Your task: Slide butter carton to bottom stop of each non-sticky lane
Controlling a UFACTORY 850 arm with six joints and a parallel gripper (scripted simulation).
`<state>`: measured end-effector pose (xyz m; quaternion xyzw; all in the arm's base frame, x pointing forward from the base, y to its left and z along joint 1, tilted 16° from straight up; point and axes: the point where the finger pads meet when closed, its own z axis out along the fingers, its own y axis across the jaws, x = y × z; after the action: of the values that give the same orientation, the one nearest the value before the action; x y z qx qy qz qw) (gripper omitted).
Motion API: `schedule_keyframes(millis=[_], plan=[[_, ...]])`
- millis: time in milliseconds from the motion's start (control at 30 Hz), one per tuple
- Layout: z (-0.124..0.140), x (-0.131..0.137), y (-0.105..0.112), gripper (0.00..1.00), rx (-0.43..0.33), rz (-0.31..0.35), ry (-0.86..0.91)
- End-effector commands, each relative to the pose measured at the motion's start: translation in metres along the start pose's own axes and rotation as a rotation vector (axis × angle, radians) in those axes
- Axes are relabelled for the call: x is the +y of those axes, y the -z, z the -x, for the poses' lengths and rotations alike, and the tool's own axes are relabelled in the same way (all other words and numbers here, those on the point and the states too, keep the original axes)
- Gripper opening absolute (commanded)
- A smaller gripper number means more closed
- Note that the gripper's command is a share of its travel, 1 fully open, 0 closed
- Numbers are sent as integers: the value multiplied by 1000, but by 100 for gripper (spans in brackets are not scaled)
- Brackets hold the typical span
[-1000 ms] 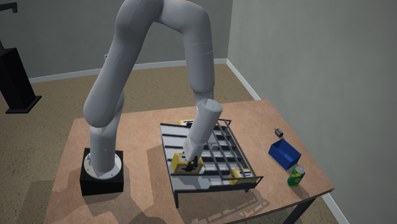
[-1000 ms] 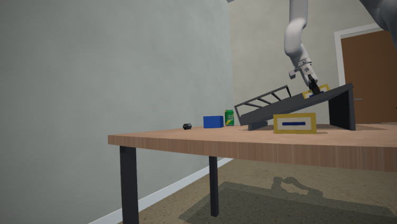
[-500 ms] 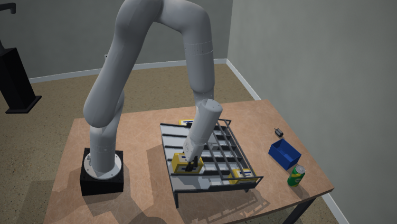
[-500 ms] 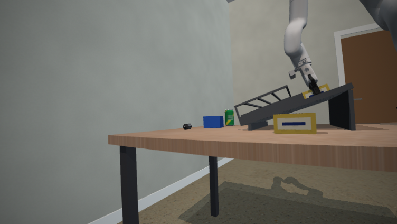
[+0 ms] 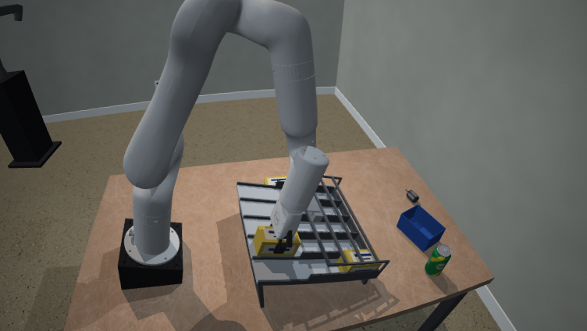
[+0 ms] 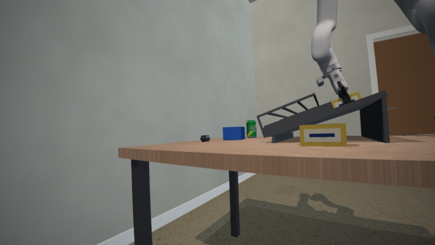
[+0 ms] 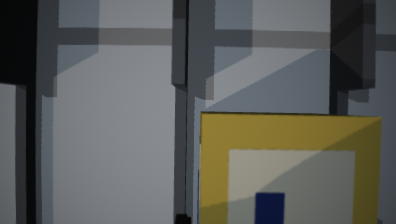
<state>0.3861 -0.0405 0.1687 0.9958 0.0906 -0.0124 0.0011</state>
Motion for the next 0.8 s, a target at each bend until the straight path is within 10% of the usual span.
schedule_keyframes(millis=[0,767], plan=[[-1,0,1,84,1,0,0],[-1,0,1,86,1,0,0]])
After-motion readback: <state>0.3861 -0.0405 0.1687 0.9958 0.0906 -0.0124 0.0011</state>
